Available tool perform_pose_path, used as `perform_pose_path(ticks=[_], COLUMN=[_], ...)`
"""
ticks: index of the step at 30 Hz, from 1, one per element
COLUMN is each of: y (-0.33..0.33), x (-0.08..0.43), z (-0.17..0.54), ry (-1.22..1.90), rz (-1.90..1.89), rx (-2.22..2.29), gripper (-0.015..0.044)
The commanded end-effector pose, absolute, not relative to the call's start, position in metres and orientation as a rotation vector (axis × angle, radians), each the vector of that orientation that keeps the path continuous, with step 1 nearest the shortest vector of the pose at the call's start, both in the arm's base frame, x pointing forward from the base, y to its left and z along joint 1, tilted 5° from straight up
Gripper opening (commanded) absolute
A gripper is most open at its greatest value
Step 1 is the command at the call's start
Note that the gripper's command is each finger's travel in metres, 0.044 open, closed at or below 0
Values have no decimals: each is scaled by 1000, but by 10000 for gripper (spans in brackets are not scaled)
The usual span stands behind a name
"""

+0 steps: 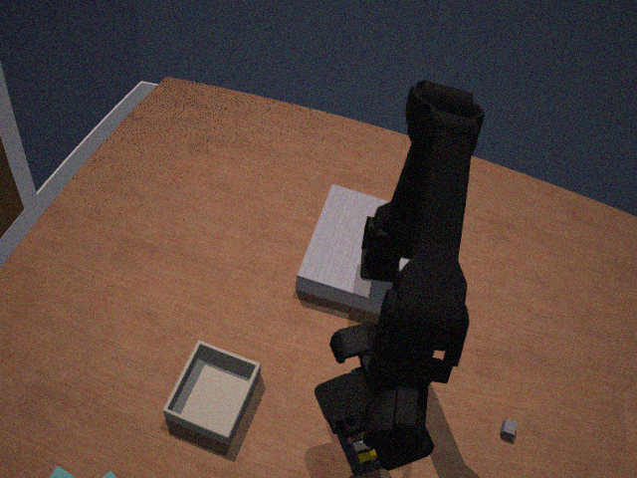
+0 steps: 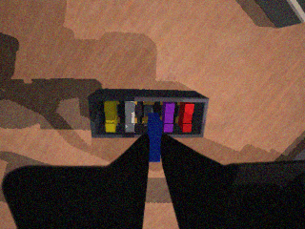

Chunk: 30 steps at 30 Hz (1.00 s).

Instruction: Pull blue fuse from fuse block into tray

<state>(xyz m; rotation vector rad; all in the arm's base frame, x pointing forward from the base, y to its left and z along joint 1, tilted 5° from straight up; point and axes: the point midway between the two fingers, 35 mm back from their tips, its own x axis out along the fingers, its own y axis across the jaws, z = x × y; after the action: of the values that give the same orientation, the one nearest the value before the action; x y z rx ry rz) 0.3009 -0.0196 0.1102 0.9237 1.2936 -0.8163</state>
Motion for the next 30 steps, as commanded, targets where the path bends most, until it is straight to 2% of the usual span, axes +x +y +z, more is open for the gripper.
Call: perform_pose_path(ticks=[1, 8, 30], y=[-20, -23, -140], x=[301, 301, 297], z=[118, 122, 122], ry=[1290, 1290, 1289], rz=[-815, -815, -824], rx=[922, 922, 911], gripper=[0, 0, 0])
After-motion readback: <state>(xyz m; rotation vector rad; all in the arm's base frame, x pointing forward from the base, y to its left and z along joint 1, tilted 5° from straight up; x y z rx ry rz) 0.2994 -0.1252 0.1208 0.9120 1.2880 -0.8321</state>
